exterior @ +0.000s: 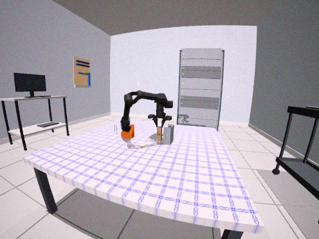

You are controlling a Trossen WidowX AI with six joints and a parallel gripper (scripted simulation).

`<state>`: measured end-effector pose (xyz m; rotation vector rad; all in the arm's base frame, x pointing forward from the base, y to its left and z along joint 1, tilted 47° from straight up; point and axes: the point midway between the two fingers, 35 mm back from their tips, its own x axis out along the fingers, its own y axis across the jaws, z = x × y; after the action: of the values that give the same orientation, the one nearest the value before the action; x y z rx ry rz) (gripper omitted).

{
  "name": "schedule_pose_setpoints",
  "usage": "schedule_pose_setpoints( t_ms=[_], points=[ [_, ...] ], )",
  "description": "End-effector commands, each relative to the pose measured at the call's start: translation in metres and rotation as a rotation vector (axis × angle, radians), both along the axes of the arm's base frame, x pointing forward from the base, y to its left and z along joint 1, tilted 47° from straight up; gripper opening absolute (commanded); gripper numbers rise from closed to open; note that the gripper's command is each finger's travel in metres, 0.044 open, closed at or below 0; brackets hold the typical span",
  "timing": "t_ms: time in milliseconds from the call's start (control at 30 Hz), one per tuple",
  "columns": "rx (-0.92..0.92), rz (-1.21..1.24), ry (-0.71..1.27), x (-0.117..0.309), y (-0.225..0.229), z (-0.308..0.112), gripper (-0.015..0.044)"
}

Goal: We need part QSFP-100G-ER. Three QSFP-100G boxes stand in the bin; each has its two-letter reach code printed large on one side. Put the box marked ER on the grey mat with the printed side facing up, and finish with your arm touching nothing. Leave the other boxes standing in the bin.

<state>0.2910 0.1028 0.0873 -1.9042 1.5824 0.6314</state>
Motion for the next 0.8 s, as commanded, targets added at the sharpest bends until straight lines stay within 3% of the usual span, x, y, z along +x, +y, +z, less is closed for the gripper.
schedule_pose_setpoints(
  t_ms=[0,767],
  points=[
    [0.004,-0.001,0.002,-0.008,0.006,-0.007,0.0151],
    [0.013,-0.011,-0.004,-0.048,0.031,-0.038,0.0151]
  ],
)
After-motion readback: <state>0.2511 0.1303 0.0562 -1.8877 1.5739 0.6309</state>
